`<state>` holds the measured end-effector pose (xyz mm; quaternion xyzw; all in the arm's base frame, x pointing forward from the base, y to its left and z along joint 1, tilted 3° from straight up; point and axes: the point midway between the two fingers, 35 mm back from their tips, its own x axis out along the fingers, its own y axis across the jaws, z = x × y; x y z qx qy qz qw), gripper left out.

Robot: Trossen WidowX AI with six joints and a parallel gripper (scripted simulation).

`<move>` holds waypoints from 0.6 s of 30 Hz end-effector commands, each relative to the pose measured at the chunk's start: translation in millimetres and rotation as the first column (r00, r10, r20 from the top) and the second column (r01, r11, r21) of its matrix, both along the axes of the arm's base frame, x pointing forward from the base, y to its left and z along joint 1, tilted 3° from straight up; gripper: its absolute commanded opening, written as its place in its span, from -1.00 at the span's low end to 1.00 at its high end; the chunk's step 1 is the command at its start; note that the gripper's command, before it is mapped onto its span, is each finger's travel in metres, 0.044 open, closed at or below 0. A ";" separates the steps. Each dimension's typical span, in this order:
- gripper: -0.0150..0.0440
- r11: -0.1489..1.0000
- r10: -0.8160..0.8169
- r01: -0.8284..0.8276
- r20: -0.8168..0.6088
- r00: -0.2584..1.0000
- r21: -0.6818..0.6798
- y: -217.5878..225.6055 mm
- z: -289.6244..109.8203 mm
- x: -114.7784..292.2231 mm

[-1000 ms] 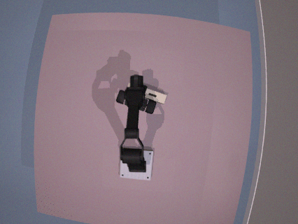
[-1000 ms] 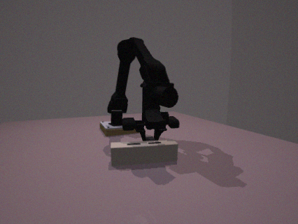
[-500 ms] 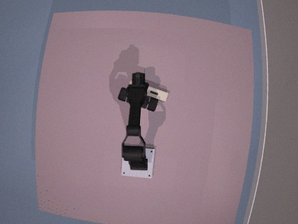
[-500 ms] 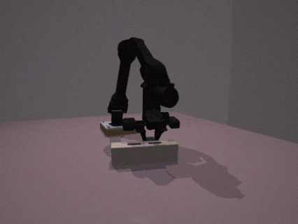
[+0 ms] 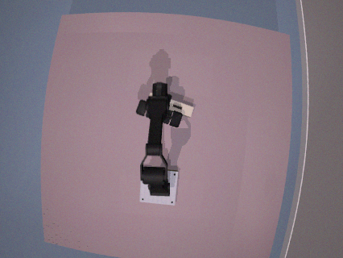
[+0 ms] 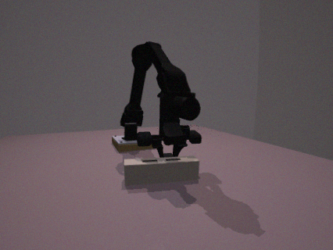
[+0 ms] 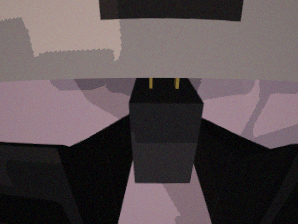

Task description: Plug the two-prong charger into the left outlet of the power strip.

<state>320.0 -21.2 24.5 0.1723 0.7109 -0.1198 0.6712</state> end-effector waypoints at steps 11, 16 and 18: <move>-0.49 1.000 0.003 -0.003 0.001 1.000 -0.003 -2.1 0.2 4.6; -0.49 1.000 0.003 -0.003 0.001 1.000 -0.003 -2.6 0.1 5.8; -0.49 1.000 0.003 -0.003 0.001 1.000 -0.003 -2.8 0.1 6.3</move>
